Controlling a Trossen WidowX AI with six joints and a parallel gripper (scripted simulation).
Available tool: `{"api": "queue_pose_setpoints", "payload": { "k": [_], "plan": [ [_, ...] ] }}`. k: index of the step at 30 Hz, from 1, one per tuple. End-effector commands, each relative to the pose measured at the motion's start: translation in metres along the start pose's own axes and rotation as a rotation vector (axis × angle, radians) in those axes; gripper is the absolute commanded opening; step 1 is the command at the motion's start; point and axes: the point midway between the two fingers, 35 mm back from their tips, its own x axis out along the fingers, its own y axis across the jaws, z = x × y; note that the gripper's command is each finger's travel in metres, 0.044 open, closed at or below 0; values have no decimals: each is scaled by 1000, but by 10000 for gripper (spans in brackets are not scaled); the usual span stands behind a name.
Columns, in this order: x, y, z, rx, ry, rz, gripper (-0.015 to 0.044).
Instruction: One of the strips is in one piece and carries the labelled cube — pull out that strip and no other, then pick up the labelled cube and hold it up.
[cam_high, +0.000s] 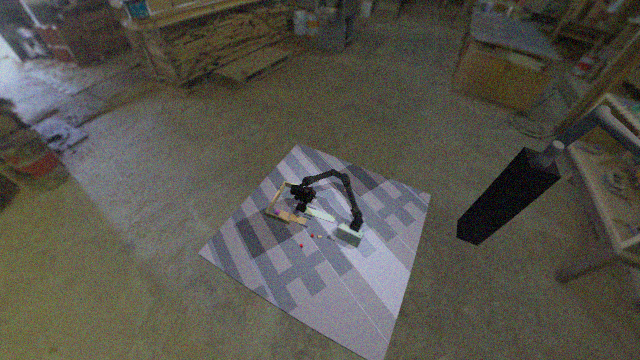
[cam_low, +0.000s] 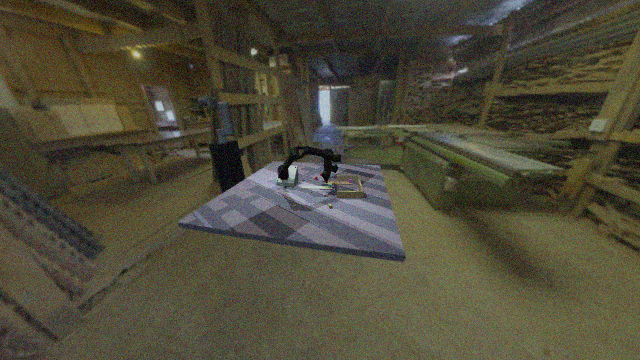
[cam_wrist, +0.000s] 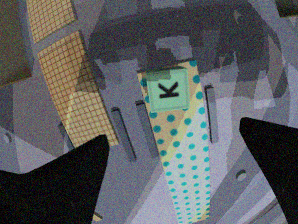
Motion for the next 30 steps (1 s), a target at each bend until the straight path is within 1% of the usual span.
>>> {"api": "queue_pose_setpoints", "payload": {
  "k": [1,4,11,12,30],
  "plan": [
    [-4,0,15,-1,-6,-2,440],
    [-5,1,21,-1,-7,-2,440],
    [3,1,22,-1,-7,-2,256],
    [5,1,22,-1,-7,-2,250],
    [35,0,22,-1,-7,-3,250]
  ]
}}
